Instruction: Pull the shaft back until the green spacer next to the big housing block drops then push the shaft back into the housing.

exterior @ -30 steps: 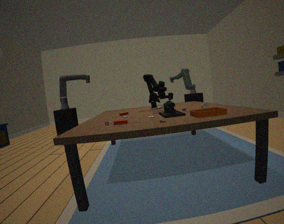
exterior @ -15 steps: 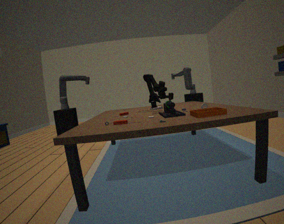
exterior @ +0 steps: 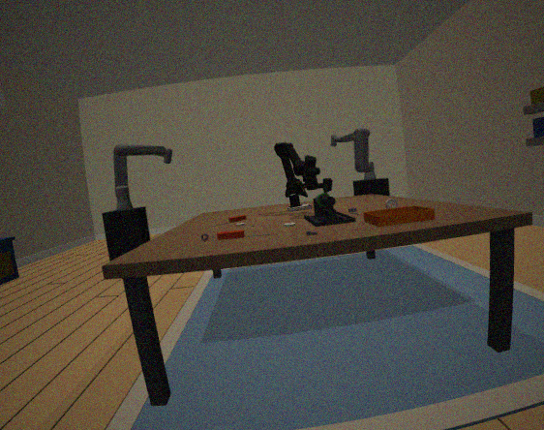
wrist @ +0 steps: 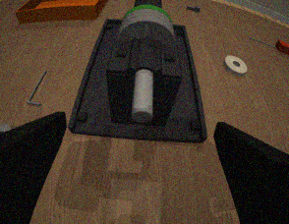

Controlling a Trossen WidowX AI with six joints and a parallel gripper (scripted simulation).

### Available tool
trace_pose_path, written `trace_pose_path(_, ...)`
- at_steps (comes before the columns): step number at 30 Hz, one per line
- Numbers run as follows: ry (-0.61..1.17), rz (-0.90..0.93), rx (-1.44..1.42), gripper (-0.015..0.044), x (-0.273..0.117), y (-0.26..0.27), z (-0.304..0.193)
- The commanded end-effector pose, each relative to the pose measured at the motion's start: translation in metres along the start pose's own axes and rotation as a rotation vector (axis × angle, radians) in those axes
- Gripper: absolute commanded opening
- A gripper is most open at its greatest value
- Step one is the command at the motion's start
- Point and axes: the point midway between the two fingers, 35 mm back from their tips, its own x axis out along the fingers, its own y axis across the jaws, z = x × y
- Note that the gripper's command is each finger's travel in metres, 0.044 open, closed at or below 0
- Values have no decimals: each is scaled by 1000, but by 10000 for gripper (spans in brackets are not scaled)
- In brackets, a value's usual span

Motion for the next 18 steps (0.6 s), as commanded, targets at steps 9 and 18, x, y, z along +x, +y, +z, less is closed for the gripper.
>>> trace_pose_path(9,268,153,-974,440,34,10,24)
trace_pose_path(18,394,478,-1668,440,46,11,39)
